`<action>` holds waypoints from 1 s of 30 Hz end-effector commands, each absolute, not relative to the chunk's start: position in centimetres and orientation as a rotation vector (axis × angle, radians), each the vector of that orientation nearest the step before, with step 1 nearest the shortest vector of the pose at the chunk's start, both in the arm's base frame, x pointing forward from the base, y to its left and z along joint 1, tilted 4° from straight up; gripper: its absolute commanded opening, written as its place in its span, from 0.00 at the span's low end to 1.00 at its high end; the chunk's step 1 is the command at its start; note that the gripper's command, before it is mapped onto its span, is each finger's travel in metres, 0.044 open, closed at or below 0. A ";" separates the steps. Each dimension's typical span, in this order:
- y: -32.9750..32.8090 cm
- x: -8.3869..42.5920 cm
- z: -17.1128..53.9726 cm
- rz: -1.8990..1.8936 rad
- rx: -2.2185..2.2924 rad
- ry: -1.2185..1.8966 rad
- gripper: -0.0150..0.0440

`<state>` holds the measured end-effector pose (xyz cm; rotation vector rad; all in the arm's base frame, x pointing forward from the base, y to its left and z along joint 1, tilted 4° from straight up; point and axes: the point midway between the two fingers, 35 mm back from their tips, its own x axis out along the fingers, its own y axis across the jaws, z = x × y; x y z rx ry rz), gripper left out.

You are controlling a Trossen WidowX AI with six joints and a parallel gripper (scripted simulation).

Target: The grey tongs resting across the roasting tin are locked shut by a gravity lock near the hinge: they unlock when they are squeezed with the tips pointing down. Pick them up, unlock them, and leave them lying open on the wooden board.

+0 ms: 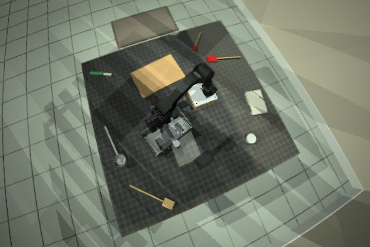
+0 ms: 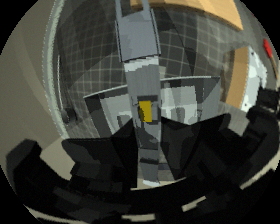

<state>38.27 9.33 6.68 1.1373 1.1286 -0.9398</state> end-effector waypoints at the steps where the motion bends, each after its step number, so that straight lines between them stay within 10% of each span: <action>1: 9.4 38.4 6.9 -0.966 1.119 1.162 0.00; 30: 6.4 38.6 6.7 -1.049 0.963 1.313 0.00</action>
